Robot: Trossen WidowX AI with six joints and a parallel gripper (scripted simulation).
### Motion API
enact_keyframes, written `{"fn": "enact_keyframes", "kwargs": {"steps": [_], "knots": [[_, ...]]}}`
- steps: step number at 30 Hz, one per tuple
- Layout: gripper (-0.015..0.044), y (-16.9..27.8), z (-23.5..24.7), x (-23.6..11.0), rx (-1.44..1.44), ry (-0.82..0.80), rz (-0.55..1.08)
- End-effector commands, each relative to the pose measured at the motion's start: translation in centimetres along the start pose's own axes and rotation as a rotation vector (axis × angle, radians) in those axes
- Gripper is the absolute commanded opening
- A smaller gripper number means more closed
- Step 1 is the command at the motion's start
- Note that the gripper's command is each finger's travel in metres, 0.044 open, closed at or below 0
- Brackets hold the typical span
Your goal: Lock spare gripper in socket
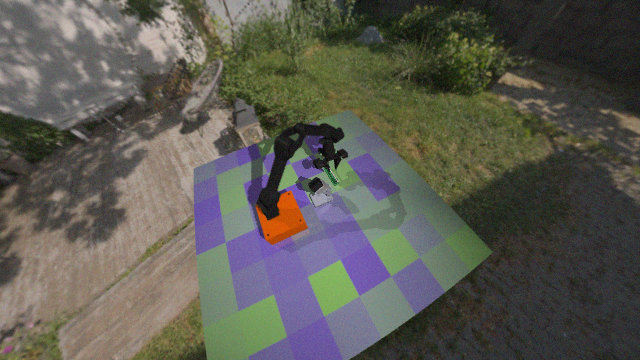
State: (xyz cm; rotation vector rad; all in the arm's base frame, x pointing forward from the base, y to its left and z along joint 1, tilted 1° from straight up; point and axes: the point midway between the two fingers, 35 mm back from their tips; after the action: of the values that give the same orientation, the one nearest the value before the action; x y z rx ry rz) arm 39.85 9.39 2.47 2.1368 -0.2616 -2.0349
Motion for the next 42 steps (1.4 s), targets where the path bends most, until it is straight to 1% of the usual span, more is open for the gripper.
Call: {"fn": "enact_keyframes", "kwargs": {"steps": [1, 24, 30, 37, 42], "knots": [[0.018, -0.2, 0.2, 1.0, -0.007, -0.009, 0.005], [0.018, -1.1, 0.4, 4.6, -0.007, -0.01, 0.005], [0.018, -1.1, 0.4, 4.7, -0.007, -0.01, 0.005], [0.0, -1.1, 0.4, 4.7, -0.007, -0.01, 0.005], [0.0, -1.1, 0.4, 4.7, -0.007, -0.01, 0.005]]}}
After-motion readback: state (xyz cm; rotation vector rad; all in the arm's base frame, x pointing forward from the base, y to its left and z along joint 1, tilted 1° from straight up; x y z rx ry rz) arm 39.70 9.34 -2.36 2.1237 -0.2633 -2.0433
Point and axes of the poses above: the point midway between the two fingers, 35 mm back from their tips, its own x axis out along the fingers, its own z axis across the jaws, y = z × x, and after that the axes turned 5 degrees about -x, right-handed
